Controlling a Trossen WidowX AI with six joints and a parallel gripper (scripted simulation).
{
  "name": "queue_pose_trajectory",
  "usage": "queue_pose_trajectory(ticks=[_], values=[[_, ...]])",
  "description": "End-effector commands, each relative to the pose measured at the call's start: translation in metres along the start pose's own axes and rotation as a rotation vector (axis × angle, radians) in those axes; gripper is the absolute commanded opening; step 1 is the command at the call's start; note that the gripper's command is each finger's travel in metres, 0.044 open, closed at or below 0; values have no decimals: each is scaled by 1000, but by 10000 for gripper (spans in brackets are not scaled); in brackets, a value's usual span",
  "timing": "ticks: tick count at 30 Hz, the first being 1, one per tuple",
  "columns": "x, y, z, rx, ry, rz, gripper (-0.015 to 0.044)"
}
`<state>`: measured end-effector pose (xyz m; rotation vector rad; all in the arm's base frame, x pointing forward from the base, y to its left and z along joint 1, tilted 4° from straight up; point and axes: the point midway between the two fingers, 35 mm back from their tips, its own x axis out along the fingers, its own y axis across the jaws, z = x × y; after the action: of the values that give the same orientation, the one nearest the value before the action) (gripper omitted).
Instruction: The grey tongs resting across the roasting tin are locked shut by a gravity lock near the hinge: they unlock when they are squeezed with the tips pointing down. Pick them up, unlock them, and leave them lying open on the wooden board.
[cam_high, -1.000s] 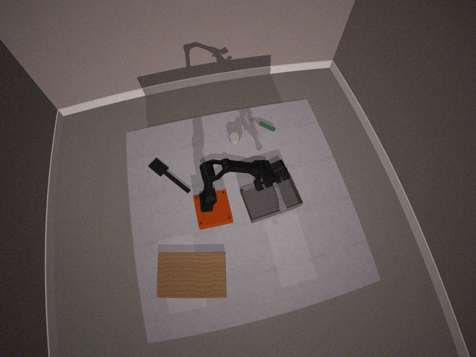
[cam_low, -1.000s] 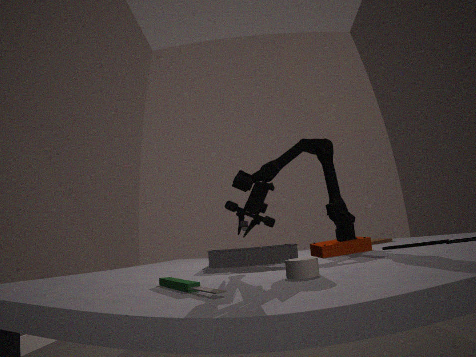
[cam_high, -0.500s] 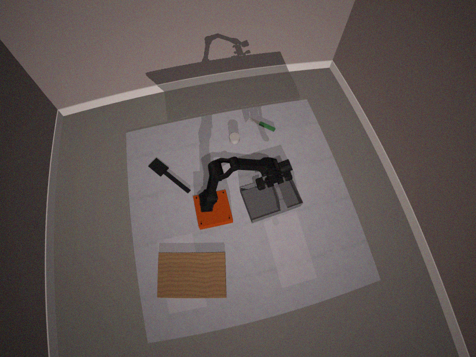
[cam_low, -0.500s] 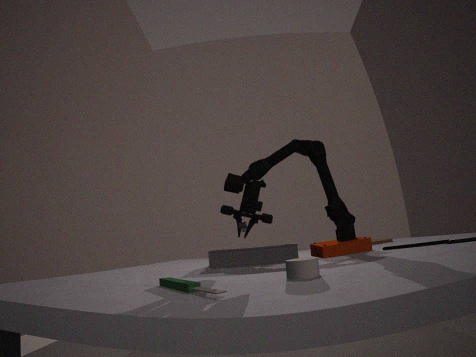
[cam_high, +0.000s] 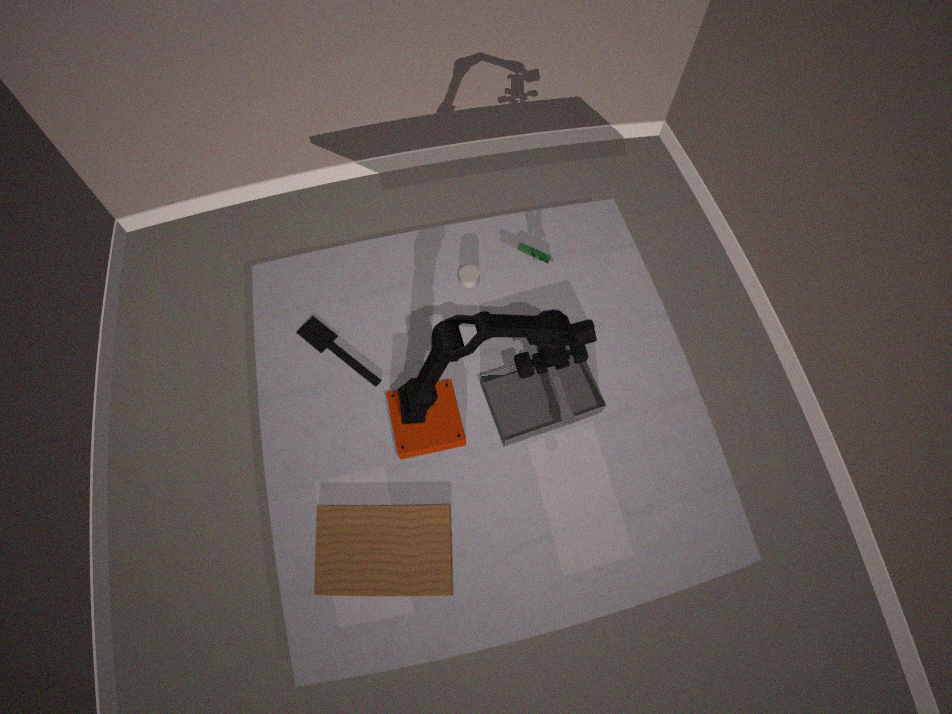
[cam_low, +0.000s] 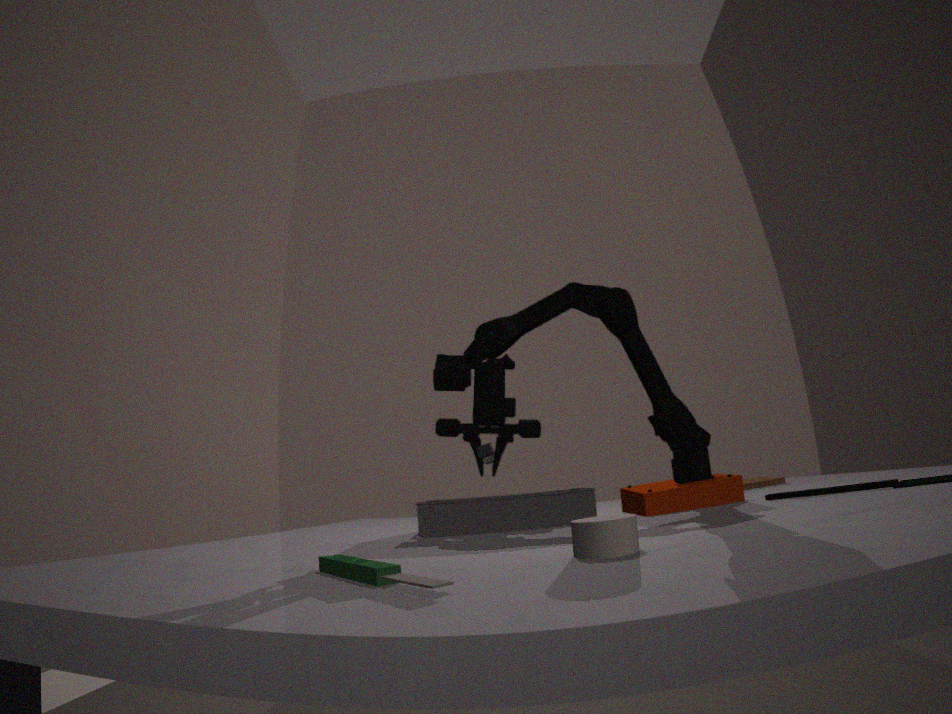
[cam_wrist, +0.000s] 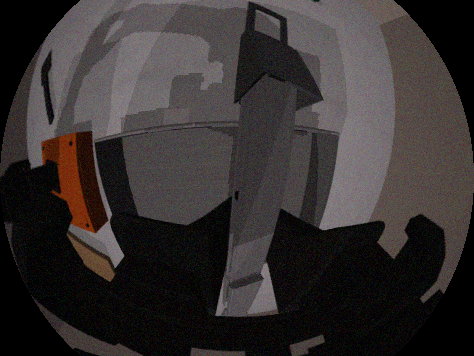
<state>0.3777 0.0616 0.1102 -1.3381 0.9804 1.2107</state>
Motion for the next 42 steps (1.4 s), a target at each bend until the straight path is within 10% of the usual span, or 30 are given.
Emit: queue_pose_trajectory(ticks=[1,16,42], values=[[-3,-2,0,-6,-5,40,-150],[-1,2,-4,44,1,104,-150],[3,10,-92,1097,66,91,-150]])
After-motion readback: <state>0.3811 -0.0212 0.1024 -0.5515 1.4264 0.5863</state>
